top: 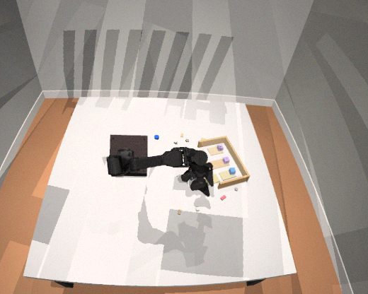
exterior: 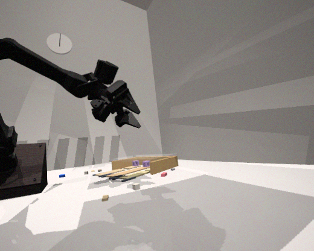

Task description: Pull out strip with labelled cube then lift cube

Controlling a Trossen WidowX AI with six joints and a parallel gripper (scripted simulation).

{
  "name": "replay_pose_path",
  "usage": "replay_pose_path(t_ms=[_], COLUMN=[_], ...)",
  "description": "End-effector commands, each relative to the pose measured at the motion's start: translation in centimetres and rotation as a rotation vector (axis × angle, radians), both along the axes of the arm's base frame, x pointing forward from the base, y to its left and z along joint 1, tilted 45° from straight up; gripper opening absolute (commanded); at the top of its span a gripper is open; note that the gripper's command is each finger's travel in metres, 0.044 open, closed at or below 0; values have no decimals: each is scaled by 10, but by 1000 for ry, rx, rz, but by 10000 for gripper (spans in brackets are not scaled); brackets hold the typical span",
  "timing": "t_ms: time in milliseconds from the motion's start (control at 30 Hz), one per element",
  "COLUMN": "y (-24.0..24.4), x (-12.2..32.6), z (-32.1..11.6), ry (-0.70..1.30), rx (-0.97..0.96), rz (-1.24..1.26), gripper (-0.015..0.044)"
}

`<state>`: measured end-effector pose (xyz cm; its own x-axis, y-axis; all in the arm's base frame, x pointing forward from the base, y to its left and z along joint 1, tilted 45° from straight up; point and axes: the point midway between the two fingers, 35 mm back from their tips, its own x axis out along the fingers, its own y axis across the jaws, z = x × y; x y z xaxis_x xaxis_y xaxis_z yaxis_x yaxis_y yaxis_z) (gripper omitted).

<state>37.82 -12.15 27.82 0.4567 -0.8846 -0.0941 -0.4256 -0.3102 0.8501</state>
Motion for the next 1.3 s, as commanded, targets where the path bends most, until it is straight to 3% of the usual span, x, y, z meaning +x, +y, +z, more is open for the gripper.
replay_pose_path(t_ms=[0, 667, 1267], y=[50, 128, 184], x=[6, -11, -51], z=[-54, -128, -190], ry=[655, 1539, 2161], rx=[-314, -1028, -1966], rz=[250, 630, 840], gripper=[400, 400, 400])
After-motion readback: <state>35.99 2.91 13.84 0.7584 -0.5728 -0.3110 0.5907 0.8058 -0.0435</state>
